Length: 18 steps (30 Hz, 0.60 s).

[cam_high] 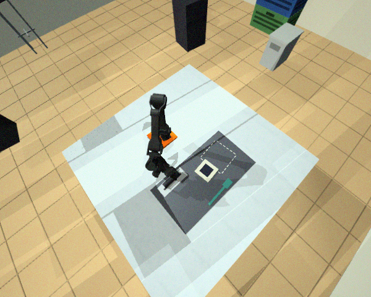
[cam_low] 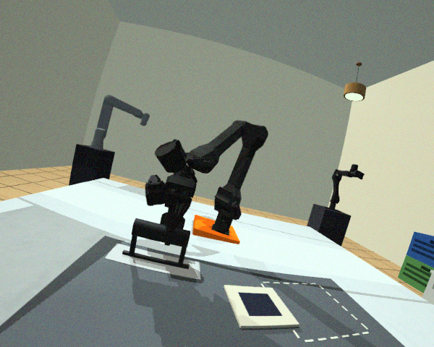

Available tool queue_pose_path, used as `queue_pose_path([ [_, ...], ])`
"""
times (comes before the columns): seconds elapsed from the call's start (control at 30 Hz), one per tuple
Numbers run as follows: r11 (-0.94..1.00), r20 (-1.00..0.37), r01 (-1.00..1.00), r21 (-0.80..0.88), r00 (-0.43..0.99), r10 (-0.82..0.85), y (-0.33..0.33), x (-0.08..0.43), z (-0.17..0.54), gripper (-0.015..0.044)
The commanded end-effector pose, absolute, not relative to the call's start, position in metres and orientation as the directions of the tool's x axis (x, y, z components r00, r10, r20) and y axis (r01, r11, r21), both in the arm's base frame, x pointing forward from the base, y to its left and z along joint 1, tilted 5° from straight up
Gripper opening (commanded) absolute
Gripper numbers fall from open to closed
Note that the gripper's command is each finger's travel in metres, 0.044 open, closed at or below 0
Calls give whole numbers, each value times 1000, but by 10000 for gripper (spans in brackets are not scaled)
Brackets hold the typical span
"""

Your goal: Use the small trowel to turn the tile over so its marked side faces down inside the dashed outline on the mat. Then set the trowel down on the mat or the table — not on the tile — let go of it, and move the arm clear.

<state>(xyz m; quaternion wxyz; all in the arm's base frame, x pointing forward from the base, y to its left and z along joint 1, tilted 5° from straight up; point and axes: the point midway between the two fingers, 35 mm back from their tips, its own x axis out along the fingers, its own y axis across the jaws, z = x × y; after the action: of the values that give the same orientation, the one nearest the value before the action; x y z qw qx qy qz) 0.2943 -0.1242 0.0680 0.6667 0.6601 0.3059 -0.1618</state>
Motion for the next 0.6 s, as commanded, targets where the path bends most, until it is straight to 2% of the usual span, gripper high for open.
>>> queue_pose_path([
  [0.0,71,-627,626,777,757,186,-122,297,62,300],
  [0.4,69,-623,623,779,759,186,-117,310,51,300],
  [0.57,69,-623,623,779,759,186,-117,310,51,169],
])
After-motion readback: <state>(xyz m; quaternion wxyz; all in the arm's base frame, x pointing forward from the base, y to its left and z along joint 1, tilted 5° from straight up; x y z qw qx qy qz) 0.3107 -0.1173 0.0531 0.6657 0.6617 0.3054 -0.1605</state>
